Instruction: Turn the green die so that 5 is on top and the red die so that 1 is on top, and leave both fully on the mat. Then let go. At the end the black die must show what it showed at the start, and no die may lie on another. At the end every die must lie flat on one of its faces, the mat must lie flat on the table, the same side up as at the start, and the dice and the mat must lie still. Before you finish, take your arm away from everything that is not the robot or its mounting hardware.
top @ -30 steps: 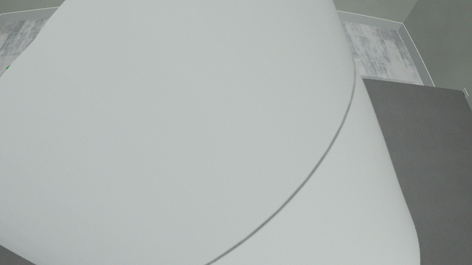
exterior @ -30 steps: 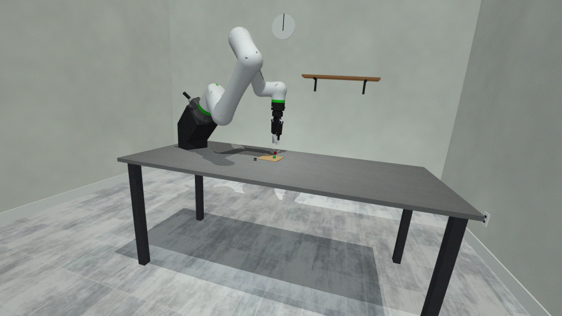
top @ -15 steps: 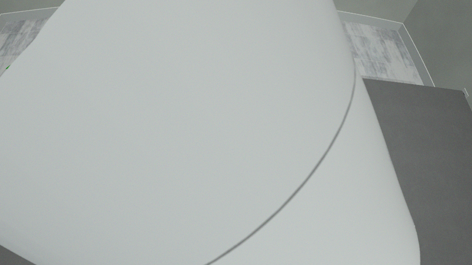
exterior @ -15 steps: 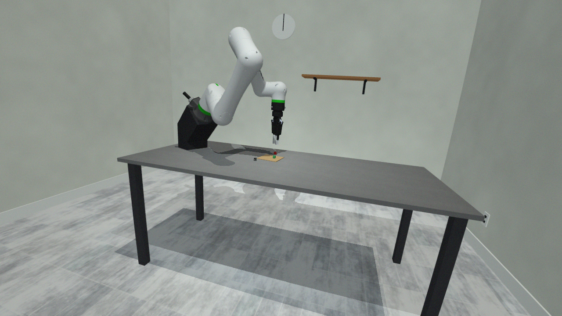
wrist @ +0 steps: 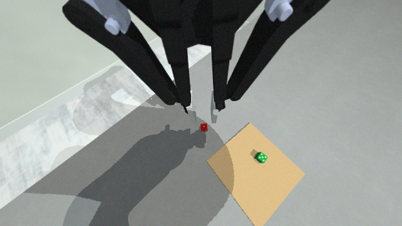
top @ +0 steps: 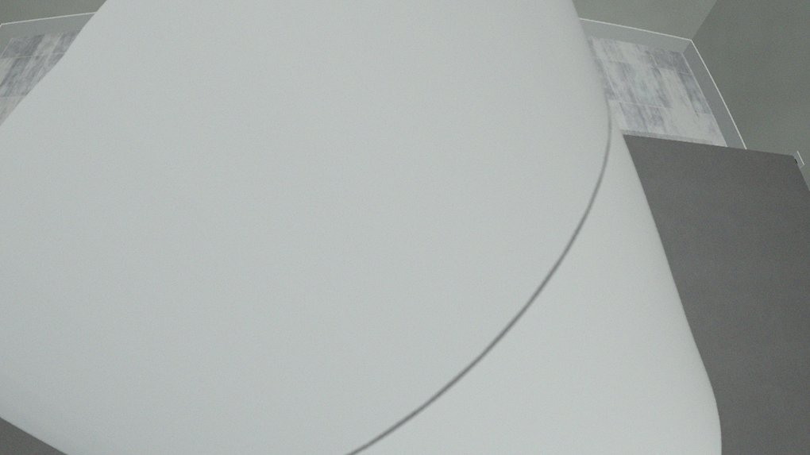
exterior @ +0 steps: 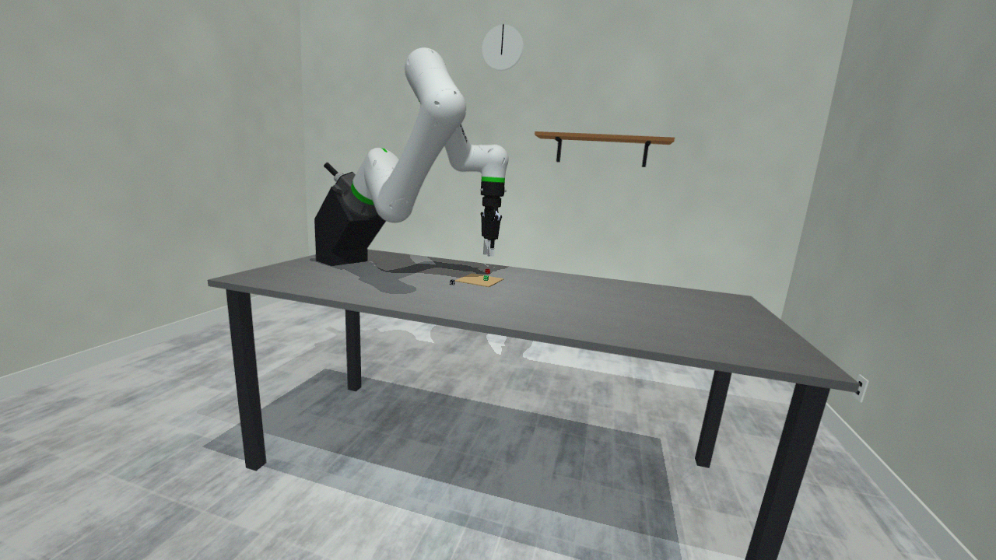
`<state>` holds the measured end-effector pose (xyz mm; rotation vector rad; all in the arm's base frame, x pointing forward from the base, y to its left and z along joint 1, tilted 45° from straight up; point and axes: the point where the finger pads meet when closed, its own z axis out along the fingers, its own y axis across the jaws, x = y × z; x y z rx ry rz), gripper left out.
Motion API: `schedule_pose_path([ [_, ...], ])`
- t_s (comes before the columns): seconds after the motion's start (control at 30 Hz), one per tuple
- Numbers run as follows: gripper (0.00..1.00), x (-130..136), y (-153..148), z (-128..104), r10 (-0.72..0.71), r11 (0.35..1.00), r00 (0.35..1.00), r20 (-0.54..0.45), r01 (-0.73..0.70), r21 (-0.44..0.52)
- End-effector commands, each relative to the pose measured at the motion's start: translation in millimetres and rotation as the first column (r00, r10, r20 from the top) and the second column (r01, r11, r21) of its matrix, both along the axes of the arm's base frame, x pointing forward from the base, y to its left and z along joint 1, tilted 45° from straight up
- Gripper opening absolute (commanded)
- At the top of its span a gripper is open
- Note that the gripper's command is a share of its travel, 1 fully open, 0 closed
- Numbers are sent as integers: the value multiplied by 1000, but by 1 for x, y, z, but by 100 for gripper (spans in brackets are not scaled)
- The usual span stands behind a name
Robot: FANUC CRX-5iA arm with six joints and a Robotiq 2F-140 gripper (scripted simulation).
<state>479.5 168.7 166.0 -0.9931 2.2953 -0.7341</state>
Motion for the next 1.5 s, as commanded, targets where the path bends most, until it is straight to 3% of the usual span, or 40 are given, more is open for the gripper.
schedule_pose_path([
  [0.0,19,1,0,-1,0,1000,1000,0,0,0],
  [1.47,19,31,-12,-35,0,1000,1000,0,0,1],
])
